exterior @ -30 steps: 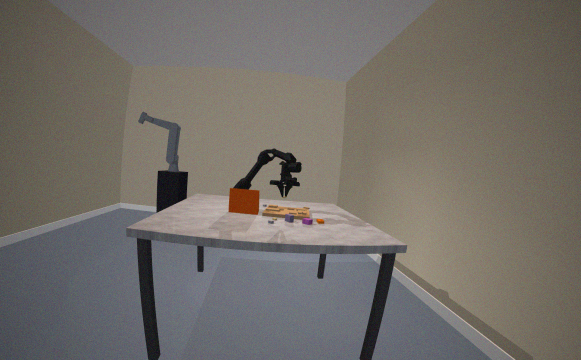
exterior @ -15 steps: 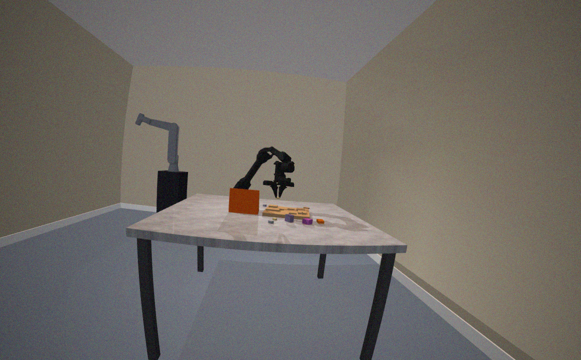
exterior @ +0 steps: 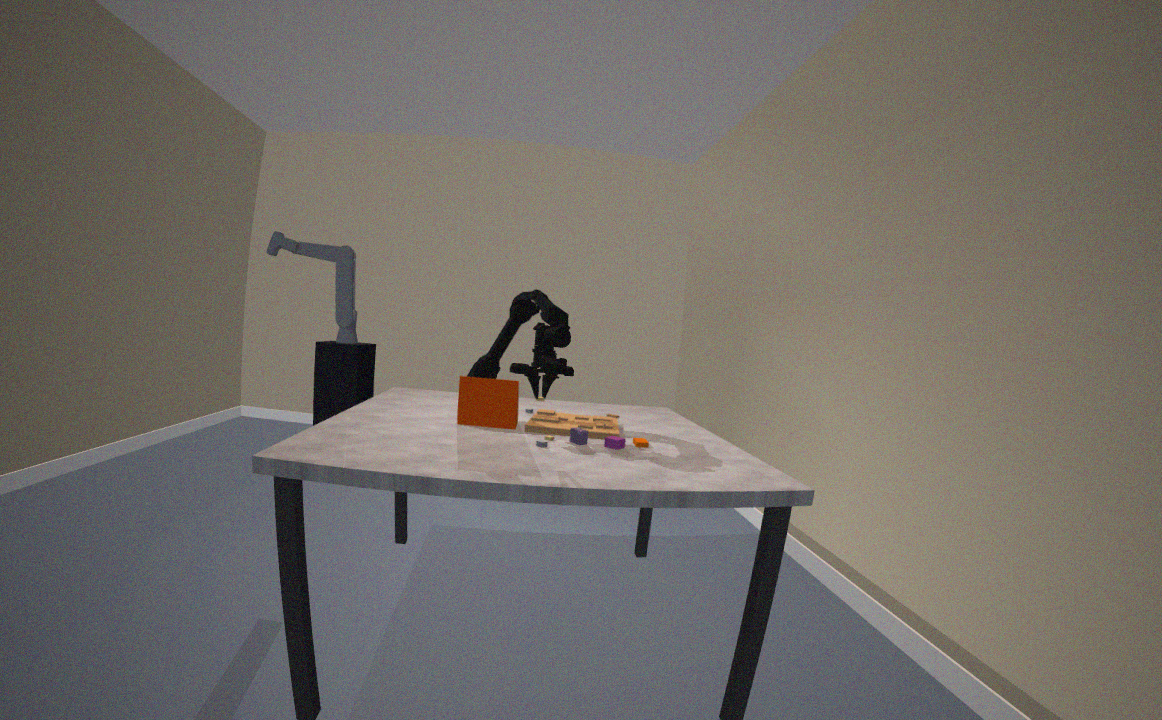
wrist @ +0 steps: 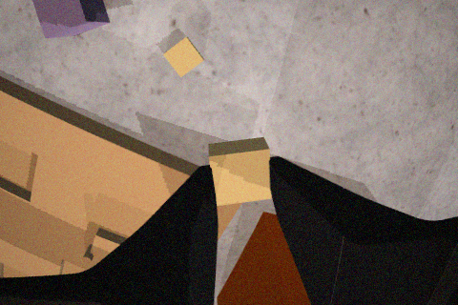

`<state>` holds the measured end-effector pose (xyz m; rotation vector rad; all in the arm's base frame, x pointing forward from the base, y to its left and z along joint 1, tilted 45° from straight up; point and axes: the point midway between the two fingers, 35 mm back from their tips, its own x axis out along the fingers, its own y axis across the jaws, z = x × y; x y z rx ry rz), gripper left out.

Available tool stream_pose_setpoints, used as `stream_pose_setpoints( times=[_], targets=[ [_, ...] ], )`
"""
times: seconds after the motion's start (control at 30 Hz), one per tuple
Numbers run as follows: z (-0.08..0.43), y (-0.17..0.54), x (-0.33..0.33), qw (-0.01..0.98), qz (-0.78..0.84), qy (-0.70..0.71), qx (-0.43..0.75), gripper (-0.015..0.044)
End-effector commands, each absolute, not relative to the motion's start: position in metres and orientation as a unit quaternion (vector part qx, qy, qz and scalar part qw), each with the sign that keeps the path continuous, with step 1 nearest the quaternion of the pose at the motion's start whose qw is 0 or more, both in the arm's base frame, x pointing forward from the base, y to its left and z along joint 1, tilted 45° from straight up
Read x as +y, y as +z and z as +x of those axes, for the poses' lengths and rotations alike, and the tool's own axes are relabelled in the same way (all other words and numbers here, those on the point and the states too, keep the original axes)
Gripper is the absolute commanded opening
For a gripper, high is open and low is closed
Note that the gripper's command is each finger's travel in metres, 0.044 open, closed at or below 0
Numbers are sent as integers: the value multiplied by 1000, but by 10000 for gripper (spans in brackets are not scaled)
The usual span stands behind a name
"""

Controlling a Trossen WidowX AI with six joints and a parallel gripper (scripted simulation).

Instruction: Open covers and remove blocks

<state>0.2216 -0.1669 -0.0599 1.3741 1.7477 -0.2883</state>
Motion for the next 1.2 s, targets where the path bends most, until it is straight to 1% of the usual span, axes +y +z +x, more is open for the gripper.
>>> stream_pose_setpoints(
  times=[0.0,0.13,1.17],
  targets=[
    [207,-70,-170,430,553,-110,705,80],
    [199,-74,-172,429,554,-107,706,80],
    [202,-110,-141,430,554,-107,705,80]
  ],
)
